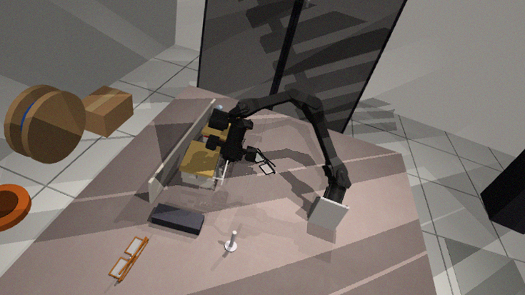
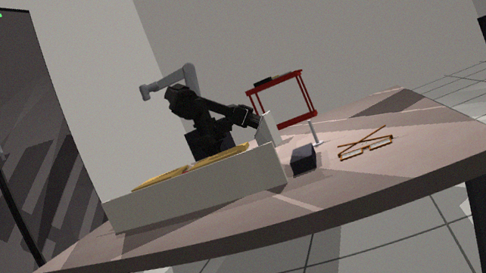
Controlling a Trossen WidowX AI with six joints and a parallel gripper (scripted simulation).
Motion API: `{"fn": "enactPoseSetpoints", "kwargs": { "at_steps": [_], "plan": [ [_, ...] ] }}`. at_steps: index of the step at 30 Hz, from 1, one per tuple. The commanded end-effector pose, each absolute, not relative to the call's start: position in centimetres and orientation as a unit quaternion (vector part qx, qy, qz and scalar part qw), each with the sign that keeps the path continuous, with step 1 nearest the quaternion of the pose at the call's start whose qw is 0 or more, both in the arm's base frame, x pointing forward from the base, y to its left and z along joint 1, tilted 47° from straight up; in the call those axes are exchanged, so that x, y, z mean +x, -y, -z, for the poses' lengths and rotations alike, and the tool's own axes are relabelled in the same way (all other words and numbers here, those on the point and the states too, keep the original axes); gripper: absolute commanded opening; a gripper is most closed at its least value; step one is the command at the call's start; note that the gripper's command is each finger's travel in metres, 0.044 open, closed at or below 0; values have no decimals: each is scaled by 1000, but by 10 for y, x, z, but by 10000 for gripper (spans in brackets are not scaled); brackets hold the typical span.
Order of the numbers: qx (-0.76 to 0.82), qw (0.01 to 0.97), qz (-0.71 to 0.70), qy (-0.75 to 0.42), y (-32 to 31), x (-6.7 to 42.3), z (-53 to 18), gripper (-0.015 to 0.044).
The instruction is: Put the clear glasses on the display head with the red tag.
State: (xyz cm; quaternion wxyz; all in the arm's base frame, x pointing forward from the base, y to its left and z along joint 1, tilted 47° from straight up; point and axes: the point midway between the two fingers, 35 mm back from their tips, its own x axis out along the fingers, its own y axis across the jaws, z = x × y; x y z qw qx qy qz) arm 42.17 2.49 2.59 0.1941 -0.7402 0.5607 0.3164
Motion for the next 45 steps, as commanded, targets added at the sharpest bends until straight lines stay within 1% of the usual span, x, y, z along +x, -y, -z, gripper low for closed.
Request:
{"fn": "enactPoseSetpoints", "kwargs": {
  "at_steps": [1, 24, 28, 37, 45],
  "plan": [
    [-741, 191, -316, -561, -25, 424, -26, 0],
    [-741, 191, -316, -561, -20, 425, -21, 0],
    [-740, 194, -316, -561, -21, 425, -22, 105],
    [-739, 194, -317, -561, -22, 425, -22, 108],
    [-715, 183, -328, -589, -43, 422, -41, 108]
  ]
}}
